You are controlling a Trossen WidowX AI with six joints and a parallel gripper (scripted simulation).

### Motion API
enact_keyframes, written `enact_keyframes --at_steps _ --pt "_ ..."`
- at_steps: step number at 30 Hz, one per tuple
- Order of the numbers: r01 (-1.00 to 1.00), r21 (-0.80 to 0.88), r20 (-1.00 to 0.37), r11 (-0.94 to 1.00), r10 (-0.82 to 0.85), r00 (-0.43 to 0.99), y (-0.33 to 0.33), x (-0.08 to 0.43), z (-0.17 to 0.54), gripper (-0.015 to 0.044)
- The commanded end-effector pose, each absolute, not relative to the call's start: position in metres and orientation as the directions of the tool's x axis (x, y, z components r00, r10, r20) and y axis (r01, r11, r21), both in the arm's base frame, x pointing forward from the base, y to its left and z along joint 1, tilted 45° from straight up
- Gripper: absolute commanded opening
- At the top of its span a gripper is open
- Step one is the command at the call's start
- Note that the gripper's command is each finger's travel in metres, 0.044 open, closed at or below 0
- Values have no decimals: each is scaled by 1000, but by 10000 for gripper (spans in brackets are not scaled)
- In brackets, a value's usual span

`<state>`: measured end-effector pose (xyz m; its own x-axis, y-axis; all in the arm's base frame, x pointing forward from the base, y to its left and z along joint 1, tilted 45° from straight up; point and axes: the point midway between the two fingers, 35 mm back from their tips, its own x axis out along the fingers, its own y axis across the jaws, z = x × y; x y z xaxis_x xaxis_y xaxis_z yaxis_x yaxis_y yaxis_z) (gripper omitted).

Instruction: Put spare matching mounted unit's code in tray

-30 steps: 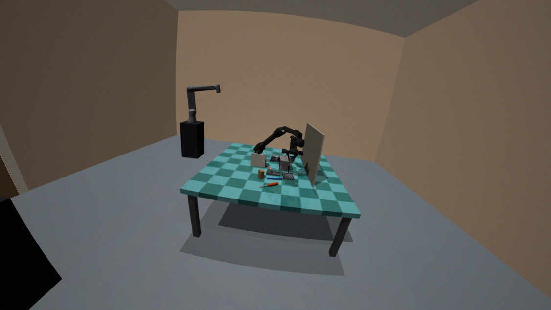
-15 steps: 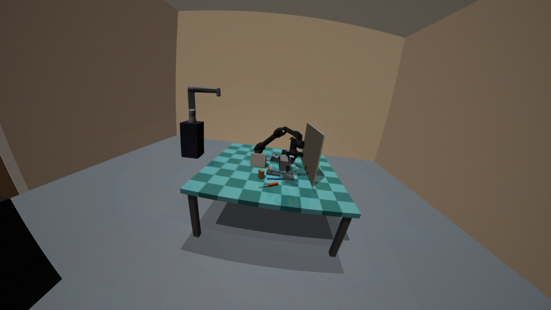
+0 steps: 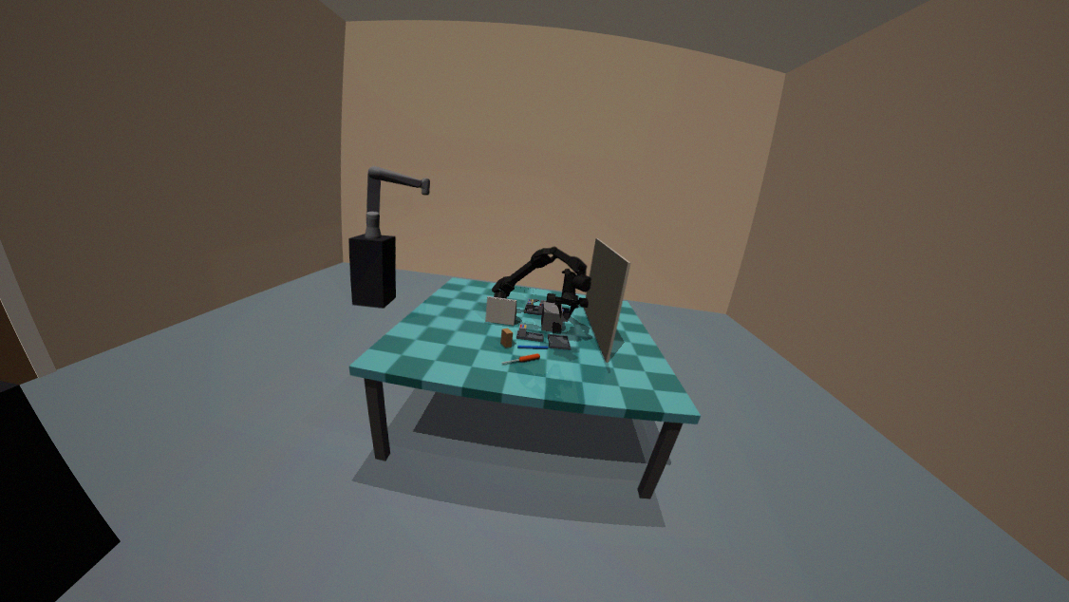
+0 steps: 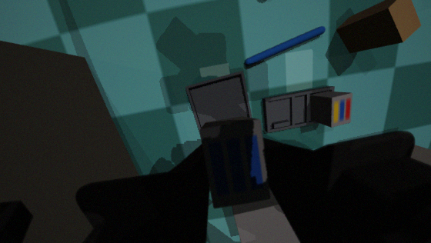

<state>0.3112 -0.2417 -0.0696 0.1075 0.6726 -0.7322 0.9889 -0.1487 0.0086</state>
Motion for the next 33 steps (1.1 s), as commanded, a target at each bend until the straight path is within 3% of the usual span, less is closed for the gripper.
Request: enact_keyframes --at_steps 1,33 --pt "988 3 -726 -155 679 108 -238 311 -73 0" --pt "988 5 -726 -152 679 107 -222 315 -91 0"
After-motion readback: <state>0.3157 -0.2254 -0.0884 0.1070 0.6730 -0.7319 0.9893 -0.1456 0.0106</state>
